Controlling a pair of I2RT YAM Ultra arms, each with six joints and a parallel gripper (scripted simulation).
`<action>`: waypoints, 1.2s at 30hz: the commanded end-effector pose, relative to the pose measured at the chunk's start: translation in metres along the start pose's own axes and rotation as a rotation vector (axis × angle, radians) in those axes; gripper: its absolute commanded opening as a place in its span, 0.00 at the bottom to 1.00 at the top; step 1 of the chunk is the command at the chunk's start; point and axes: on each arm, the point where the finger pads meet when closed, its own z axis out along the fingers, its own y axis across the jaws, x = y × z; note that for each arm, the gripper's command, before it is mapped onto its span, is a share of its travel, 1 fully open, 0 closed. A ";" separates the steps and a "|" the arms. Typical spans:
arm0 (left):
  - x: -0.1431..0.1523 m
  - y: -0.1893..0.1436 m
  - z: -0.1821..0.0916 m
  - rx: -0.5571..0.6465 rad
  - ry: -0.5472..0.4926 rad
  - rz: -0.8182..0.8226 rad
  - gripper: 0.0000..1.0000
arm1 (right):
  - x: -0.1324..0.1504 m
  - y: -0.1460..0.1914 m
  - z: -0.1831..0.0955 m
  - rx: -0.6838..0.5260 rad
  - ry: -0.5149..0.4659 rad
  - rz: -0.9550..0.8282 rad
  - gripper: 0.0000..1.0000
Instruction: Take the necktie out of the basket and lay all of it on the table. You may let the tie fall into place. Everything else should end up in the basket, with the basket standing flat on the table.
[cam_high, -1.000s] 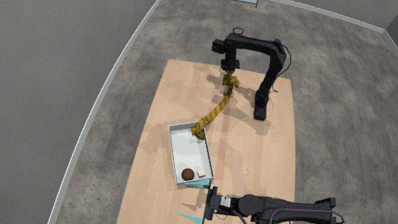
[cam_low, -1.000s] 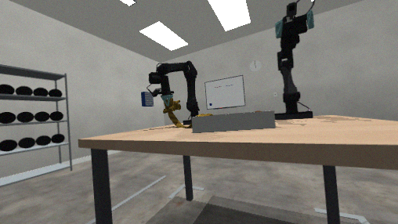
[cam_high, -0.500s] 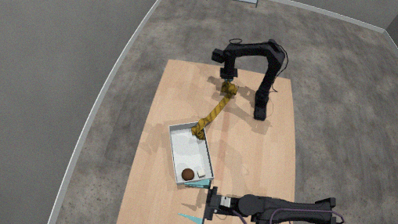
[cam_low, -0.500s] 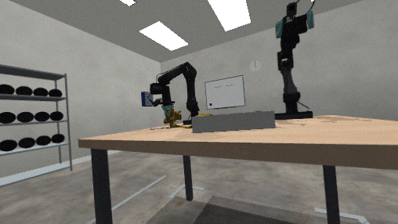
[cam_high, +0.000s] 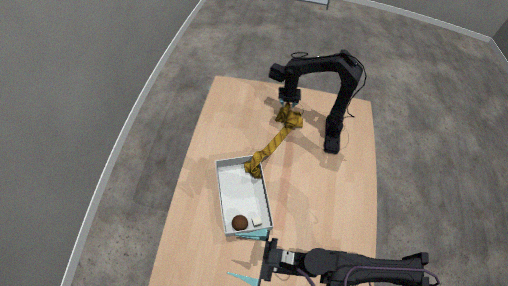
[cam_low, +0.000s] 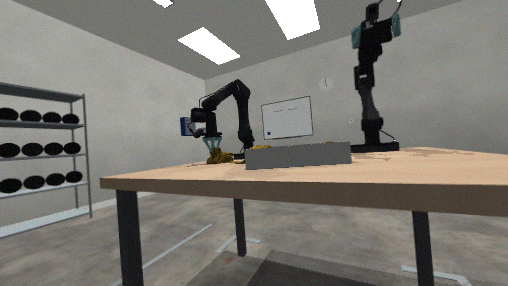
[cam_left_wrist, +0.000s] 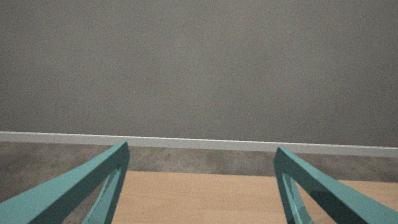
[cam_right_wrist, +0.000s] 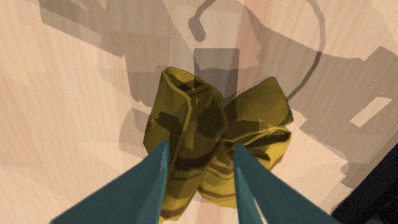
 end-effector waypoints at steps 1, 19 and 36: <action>0.000 0.000 0.000 0.000 0.000 0.000 1.00 | -0.006 0.002 0.001 -0.010 -0.021 -0.003 0.52; 0.000 0.000 0.000 0.000 0.000 0.000 1.00 | -0.006 0.002 -0.013 -0.010 -0.021 -0.003 1.00; 0.000 0.000 0.000 0.000 0.000 0.000 1.00 | -0.004 0.001 -0.082 -0.010 -0.021 -0.003 1.00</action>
